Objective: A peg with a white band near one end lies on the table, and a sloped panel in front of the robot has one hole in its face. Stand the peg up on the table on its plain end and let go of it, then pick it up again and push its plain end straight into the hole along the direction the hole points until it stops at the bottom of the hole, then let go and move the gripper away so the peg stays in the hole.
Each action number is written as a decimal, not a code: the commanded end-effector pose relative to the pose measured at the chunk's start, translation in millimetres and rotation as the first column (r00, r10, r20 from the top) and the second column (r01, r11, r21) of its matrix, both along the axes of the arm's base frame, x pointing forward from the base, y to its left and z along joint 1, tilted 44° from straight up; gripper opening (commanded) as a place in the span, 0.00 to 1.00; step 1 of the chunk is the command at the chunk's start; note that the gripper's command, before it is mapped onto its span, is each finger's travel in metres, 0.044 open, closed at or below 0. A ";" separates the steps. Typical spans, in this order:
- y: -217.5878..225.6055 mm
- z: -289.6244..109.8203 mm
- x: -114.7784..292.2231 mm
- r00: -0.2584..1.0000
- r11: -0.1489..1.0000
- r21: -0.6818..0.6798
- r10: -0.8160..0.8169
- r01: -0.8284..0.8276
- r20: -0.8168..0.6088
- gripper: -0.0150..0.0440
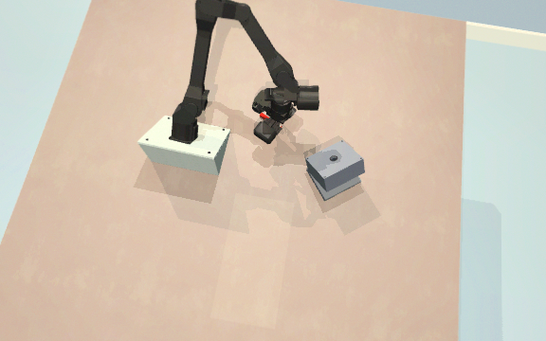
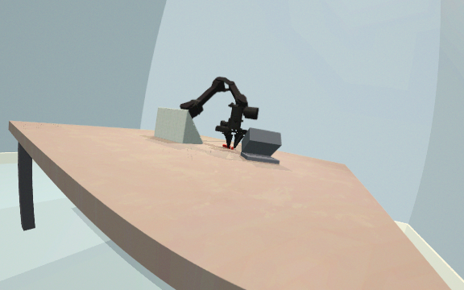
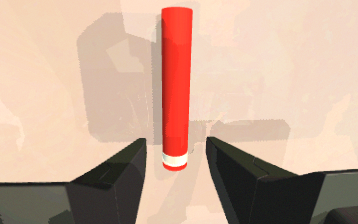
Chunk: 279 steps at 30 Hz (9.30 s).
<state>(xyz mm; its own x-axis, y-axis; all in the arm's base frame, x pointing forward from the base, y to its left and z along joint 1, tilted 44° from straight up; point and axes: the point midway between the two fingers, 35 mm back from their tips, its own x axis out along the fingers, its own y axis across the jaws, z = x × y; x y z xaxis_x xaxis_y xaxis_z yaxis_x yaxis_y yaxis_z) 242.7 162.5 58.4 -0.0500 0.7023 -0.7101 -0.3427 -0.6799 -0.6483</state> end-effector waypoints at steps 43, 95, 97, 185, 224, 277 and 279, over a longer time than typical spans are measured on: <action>-6.9 10.6 -7.1 0.984 0.990 -0.058 -0.118 0.127 0.131 0.34; -16.0 34.0 -31.4 0.825 0.893 -0.118 -0.343 0.435 0.448 0.34; -16.2 34.7 -32.6 0.816 0.887 -0.118 -0.350 0.446 0.460 0.34; -8.4 50.9 -81.2 0.340 0.592 0.000 -0.463 0.806 0.819 0.34; -4.9 46.9 -86.8 0.320 0.581 0.002 -0.452 0.814 0.833 0.34; -5.5 46.9 -89.6 0.268 0.552 0.032 -0.454 0.833 0.850 0.47; -5.5 46.9 -89.6 0.268 0.552 0.032 -0.454 0.833 0.850 0.47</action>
